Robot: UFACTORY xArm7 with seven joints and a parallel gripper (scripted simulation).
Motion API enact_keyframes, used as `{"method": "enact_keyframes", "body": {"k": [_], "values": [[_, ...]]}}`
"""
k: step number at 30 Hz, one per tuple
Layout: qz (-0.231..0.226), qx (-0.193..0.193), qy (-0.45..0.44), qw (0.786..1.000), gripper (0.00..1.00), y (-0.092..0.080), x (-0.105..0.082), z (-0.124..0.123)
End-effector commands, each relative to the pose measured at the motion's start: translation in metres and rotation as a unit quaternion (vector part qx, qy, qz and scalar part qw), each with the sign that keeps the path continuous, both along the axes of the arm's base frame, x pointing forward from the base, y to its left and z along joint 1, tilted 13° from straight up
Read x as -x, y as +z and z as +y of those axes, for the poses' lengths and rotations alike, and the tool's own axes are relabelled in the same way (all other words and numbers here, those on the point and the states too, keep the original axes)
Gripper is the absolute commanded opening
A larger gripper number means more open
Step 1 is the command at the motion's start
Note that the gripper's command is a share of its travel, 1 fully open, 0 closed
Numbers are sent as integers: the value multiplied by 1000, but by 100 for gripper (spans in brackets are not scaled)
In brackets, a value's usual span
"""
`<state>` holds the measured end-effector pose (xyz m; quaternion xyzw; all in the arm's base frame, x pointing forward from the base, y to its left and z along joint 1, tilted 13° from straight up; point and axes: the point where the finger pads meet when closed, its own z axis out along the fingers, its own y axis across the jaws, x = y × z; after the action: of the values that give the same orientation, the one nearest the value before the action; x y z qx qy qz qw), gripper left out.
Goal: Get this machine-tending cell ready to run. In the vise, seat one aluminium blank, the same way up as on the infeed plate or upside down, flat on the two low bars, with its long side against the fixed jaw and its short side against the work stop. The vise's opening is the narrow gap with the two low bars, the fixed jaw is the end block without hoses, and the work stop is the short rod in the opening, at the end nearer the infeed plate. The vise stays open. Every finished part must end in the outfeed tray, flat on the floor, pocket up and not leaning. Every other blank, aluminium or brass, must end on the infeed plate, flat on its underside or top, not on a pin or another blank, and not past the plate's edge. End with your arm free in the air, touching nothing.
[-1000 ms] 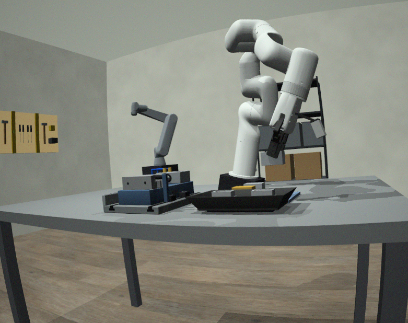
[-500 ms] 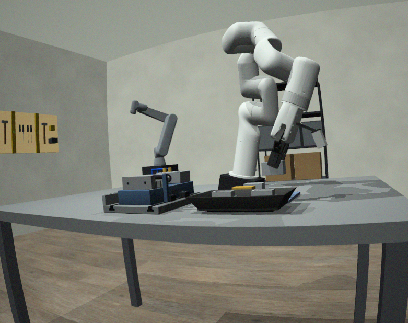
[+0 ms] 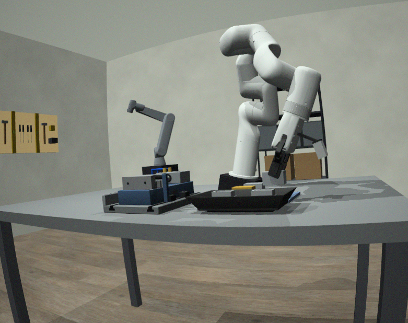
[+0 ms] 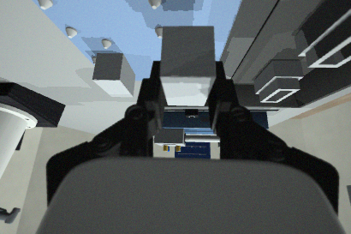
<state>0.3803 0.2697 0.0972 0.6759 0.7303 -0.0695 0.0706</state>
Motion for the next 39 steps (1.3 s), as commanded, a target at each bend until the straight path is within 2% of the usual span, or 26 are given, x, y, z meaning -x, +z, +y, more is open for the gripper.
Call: {"method": "enact_keyframes", "body": {"k": [1, 18, 39], "values": [[-1, -1, 0, 1000, 0, -5, -1, 2], [-1, -1, 0, 1000, 0, -21, -1, 5], [-1, -1, 0, 1000, 0, -23, -1, 6]]}}
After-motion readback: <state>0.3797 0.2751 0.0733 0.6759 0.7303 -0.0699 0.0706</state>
